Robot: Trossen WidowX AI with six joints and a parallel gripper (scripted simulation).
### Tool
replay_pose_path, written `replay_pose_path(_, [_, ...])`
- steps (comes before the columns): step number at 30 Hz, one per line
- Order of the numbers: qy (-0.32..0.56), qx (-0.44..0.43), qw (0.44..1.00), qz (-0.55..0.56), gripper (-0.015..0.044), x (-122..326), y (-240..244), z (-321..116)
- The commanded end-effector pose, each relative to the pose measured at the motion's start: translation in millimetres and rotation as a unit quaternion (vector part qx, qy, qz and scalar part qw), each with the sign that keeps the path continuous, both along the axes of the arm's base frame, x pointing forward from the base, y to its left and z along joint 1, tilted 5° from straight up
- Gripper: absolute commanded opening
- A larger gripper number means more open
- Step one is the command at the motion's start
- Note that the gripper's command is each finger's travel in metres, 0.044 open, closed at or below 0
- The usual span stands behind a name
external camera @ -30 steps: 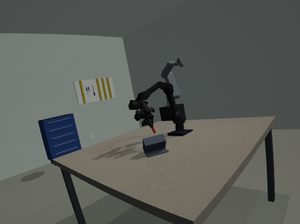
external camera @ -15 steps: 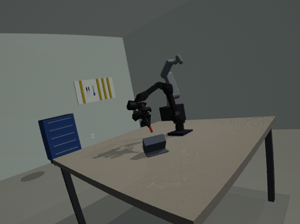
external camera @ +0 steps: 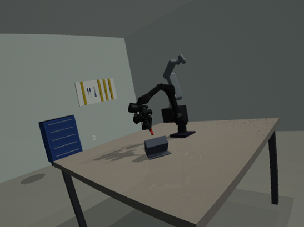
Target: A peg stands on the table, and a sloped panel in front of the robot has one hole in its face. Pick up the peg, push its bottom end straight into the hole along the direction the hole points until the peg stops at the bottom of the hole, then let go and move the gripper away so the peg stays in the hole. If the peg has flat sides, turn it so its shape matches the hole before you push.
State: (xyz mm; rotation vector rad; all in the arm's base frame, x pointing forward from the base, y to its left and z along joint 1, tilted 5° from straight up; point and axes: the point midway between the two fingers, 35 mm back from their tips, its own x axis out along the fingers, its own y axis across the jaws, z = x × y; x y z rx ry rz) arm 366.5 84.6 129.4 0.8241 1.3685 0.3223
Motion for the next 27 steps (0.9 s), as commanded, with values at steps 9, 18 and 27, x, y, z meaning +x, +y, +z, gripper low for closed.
replay_pose_path(9, [0.001,0.016,1.000,-0.010,0.0000,6,10,-16])
replay_pose_path(18, [-0.002,0.026,1.000,-0.015,0.0000,11,17,-25])
replay_pose_path(27, [-0.003,0.028,0.999,-0.017,0.0000,12,18,-28])
